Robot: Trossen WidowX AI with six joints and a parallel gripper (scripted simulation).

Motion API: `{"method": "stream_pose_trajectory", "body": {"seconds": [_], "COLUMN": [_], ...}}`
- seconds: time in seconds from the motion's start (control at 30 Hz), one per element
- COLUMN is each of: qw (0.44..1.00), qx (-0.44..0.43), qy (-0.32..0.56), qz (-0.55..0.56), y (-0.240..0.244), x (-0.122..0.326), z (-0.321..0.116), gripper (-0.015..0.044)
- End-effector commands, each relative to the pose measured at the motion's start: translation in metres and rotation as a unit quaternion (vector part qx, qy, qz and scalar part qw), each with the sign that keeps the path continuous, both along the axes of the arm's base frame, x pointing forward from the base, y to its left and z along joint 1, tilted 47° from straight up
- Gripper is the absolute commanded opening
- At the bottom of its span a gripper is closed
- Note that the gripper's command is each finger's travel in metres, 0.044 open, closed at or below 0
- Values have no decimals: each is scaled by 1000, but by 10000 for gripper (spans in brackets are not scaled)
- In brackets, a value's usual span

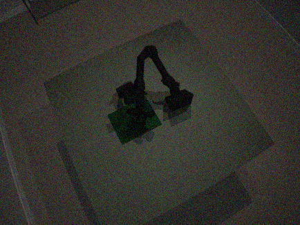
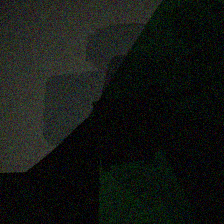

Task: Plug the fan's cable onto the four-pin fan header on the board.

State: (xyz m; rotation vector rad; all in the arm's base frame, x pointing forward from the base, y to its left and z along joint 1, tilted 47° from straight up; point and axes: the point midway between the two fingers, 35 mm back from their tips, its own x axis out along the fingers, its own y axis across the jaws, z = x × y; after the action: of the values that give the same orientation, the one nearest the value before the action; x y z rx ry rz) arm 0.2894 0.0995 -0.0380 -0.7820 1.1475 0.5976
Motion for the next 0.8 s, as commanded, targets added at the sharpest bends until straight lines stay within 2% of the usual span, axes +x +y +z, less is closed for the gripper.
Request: {"method": "stream_pose_trajectory", "body": {"seconds": [0.0,0.77], "qw": [1000,988], "qx": [17,83], "qy": [-15,-110], "qz": [13,76], "y": [0,-6], "x": [0,-2], "z": [1,14], "gripper": [0,0]}}
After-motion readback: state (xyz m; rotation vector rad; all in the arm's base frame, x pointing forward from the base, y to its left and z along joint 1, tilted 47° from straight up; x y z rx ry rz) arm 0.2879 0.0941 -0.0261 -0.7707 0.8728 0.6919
